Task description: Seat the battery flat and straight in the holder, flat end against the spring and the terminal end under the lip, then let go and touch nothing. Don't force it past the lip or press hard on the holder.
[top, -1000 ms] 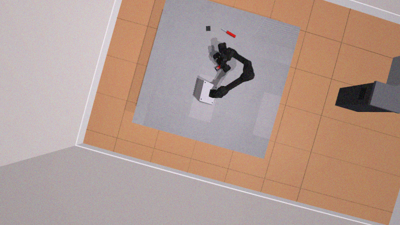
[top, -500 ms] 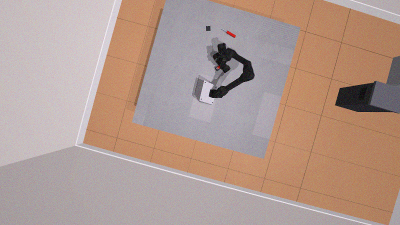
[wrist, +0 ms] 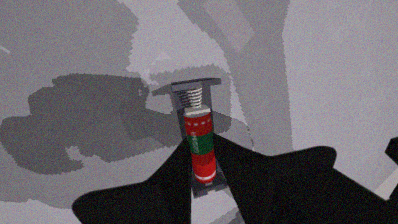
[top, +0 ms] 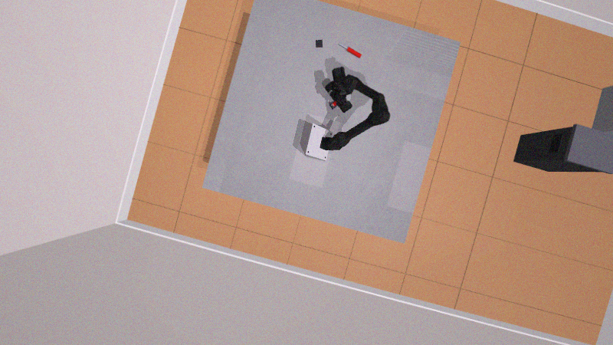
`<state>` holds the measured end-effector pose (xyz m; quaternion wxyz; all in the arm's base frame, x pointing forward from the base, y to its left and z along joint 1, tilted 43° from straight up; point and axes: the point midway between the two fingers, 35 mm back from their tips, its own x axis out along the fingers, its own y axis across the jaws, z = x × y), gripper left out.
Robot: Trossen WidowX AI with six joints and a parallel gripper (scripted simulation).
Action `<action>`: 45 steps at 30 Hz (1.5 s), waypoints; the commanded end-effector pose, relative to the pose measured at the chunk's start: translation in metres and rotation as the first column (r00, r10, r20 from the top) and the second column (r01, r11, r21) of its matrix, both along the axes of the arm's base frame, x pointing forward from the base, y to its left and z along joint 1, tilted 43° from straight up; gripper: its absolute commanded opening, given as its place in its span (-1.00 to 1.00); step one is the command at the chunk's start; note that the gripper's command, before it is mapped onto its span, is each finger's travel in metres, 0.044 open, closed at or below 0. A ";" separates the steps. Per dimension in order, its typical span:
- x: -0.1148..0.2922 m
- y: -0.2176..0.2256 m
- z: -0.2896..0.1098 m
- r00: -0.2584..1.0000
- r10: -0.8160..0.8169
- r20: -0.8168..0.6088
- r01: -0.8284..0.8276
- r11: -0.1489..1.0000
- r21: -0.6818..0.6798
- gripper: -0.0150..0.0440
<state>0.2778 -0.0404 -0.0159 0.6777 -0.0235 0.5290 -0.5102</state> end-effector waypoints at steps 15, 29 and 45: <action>-0.001 0.007 0.008 1.000 -0.001 0.000 0.001 1.000 0.001 0.10; -0.002 0.051 0.054 1.000 0.001 -0.003 -0.001 1.000 0.004 0.82; -0.004 0.060 0.064 1.000 0.000 -0.001 0.000 1.000 0.004 1.00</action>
